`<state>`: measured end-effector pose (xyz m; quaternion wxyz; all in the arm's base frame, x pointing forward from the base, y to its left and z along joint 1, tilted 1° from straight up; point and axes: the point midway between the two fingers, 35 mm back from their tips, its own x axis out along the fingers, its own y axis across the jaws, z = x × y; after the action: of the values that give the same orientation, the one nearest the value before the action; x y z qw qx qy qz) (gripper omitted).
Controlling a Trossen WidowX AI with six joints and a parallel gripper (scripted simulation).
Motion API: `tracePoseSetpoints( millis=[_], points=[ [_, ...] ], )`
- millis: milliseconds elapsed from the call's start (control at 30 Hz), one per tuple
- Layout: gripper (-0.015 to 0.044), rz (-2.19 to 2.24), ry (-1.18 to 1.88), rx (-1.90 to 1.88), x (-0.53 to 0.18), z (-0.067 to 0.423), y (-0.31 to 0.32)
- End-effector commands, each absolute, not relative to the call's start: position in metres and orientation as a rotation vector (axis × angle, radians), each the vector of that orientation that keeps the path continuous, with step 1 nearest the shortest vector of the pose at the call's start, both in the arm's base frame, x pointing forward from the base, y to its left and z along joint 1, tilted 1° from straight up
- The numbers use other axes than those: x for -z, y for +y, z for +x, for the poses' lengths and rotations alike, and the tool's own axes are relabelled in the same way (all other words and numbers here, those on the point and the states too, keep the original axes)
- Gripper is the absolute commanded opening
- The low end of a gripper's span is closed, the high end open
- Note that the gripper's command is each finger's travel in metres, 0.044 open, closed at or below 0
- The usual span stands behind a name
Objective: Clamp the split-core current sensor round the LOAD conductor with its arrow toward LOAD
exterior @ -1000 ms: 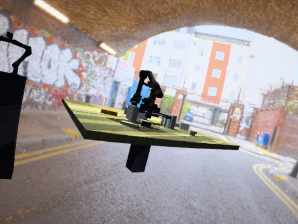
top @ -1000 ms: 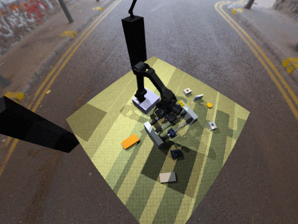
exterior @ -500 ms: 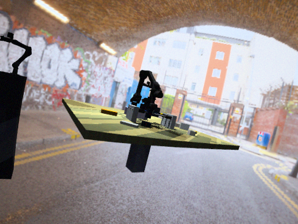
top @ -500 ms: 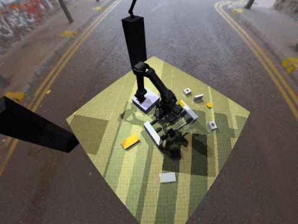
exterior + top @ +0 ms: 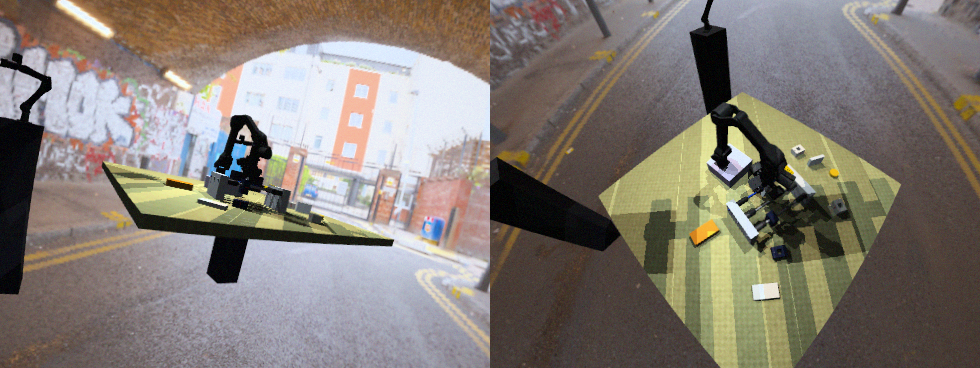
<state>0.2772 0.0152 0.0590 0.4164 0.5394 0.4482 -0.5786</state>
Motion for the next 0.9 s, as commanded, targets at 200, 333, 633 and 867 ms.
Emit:
tracePoseSetpoints(
  millis=[200,333,633,867],
  points=[
    [0.0440,1.349,1.145,1.472,-0.051,0.274,0.013],
    [0.0440,1.349,1.144,1.472,-0.046,0.273,0.010],
    [0.0440,1.348,1.144,1.473,-0.035,0.270,0.005],
    [0.0374,1.348,1.141,1.476,-0.039,0.271,0.007]
  ],
)
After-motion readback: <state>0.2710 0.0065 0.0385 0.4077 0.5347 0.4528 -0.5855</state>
